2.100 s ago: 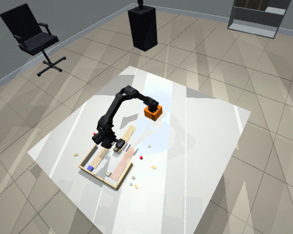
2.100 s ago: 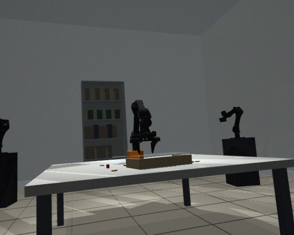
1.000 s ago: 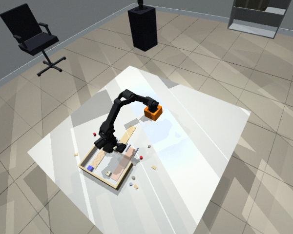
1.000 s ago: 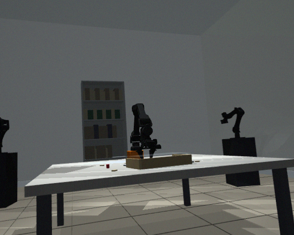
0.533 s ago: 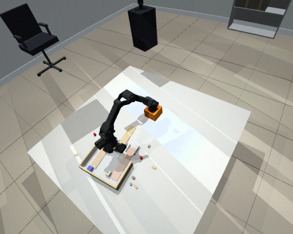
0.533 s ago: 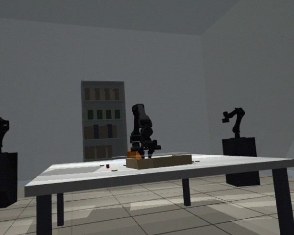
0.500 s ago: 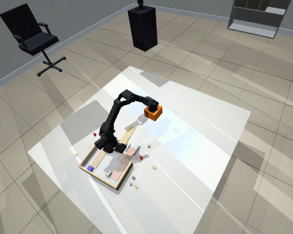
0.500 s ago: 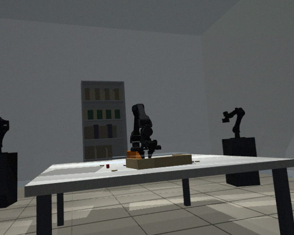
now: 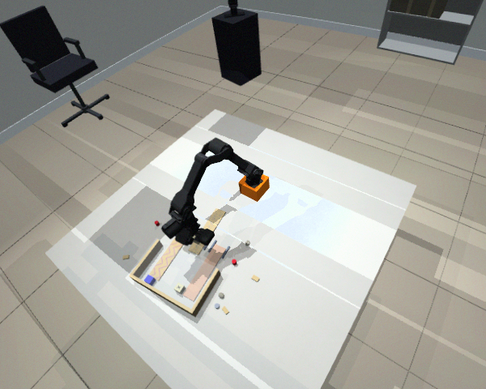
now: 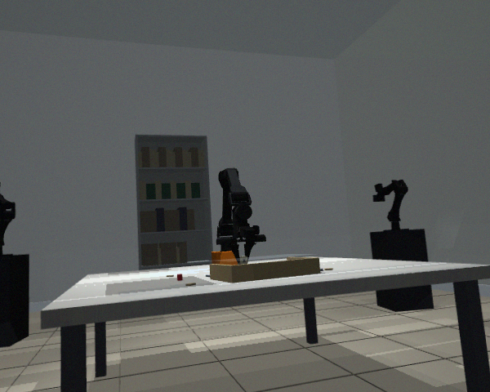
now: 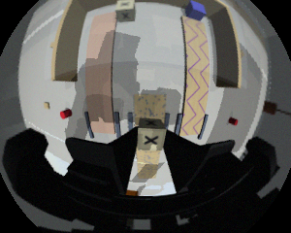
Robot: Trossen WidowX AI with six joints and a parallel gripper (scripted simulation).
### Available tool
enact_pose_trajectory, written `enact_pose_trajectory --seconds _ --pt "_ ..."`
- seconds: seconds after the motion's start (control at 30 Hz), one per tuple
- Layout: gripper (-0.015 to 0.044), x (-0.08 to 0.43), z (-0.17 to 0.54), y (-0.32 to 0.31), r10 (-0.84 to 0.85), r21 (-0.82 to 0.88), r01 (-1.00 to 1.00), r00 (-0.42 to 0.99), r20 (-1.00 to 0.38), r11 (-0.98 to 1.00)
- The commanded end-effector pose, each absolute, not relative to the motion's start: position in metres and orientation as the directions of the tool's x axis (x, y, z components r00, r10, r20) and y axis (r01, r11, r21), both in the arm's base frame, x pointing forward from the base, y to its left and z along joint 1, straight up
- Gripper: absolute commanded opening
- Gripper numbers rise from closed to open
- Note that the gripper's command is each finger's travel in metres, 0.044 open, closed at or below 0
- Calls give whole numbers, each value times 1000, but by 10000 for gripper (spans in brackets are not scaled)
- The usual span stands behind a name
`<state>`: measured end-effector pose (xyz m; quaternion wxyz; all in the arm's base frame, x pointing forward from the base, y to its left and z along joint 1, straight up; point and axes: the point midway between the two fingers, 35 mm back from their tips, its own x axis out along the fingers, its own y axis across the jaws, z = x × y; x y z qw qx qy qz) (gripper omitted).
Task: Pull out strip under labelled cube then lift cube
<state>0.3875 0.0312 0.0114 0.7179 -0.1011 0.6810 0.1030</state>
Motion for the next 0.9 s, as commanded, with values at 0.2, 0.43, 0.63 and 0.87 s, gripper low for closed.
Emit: enact_pose_trajectory --seconds 0.2,0.43,0.63,0.87 --pt "0 359 22 29 6 -6 -280 41 -999 960" --pt "0 335 22 27 5 -6 -280 39 -999 960" --pt "0 313 20 25 5 -5 -280 37 -999 960" --pt "0 305 29 24 5 -5 -280 36 -999 960"
